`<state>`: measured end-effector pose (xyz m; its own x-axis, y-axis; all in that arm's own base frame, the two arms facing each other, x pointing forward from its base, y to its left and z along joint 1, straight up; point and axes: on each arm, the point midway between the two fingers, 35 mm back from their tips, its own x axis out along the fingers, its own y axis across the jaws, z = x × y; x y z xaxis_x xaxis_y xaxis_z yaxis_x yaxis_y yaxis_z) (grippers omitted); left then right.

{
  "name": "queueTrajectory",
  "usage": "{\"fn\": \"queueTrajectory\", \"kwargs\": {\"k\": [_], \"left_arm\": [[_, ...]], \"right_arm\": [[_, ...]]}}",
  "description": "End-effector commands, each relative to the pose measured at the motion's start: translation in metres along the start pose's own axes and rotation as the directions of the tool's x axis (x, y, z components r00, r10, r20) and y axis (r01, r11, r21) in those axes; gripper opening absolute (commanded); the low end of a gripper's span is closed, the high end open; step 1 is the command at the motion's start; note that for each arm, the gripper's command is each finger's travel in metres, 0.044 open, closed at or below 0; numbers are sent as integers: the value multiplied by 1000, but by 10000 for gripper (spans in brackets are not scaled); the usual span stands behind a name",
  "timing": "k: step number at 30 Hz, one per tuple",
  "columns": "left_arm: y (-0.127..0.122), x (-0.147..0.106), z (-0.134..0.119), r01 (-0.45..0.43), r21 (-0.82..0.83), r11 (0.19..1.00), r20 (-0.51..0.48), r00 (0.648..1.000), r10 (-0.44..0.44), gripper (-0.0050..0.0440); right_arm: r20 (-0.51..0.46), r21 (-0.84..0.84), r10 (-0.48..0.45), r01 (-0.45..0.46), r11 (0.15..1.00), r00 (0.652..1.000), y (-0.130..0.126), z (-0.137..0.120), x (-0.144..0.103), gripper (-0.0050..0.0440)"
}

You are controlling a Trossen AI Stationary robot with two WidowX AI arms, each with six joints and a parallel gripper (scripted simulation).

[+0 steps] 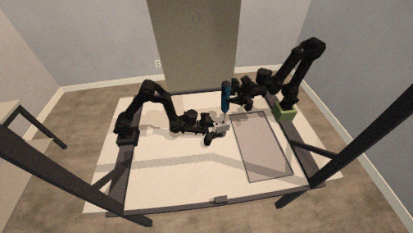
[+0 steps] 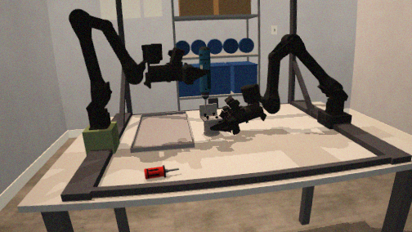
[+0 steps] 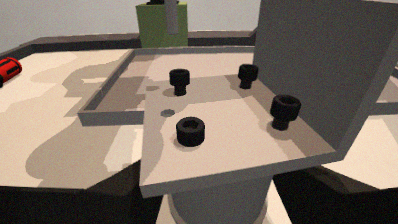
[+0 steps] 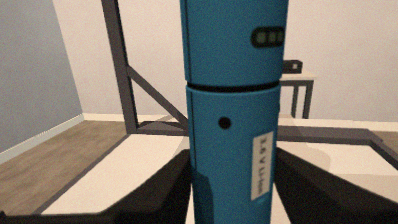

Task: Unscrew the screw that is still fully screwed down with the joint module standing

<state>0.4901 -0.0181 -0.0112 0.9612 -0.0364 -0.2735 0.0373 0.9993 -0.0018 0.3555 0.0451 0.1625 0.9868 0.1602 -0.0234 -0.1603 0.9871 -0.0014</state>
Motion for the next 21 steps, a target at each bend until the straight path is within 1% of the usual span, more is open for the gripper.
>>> {"fn": "queueTrajectory", "kwargs": {"k": [1, 7, 12, 21], "left_arm": [[0, 0, 10, -1, 2, 1000, 22, 1000, 1, 245], [0, 0, 10, -1, 2, 1000, 22, 1000, 1, 245], [0, 0, 10, -1, 2, 1000, 22, 1000, 1, 245], [0, 0, 10, -1, 2, 1000, 22, 1000, 1, 245]], "right_arm": [[72, -4, 0, 0, 1000, 997, 1, 24, 19, 163], [73, -4, 1, -1, 1000, 997, 1, 23, 40, 163], [73, -4, 1, 0, 1000, 997, 1, 23, 45, 163], [83, -5, 1, -1, 1000, 997, 1, 27, 44, 163]]}}
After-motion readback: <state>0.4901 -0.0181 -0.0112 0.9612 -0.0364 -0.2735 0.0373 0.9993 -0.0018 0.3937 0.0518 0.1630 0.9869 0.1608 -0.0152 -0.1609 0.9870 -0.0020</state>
